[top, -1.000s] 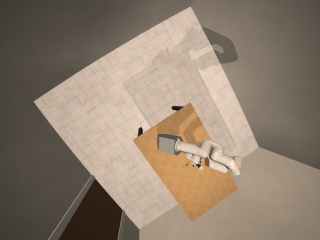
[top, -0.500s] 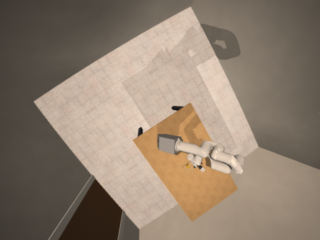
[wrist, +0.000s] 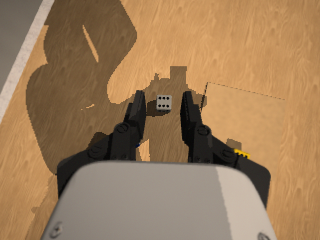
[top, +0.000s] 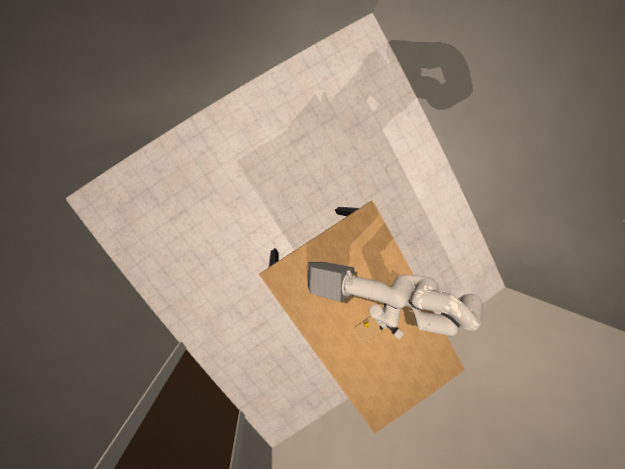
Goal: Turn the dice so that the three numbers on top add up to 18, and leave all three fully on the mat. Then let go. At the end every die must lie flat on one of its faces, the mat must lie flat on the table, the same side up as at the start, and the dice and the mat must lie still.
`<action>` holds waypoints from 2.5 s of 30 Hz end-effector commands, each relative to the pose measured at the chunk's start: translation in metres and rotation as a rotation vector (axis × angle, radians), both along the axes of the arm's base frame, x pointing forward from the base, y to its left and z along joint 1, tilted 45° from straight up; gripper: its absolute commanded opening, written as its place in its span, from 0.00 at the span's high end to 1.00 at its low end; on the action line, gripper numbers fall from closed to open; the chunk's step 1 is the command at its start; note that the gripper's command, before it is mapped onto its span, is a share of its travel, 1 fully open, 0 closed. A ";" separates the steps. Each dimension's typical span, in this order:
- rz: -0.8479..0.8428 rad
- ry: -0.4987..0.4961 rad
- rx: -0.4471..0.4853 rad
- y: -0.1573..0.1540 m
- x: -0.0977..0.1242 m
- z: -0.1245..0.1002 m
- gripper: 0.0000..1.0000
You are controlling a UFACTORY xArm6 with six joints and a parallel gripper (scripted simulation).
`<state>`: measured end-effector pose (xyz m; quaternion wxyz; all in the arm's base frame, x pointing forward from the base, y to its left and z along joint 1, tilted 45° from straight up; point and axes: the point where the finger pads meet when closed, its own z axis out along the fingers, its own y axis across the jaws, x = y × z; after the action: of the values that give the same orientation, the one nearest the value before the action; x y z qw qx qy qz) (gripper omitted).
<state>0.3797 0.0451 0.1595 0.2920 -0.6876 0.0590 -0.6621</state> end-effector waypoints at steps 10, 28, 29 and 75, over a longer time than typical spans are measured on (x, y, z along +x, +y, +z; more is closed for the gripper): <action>0.167 0.287 -0.100 -0.003 0.010 0.016 0.58; 0.356 0.615 -0.224 -0.011 0.023 0.035 0.58; 0.359 0.619 -0.225 -0.011 0.023 0.035 0.58; 0.472 0.800 -0.309 0.005 0.033 0.015 0.58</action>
<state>0.4122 0.0503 0.1740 0.2837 -0.9182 -0.0898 -0.2613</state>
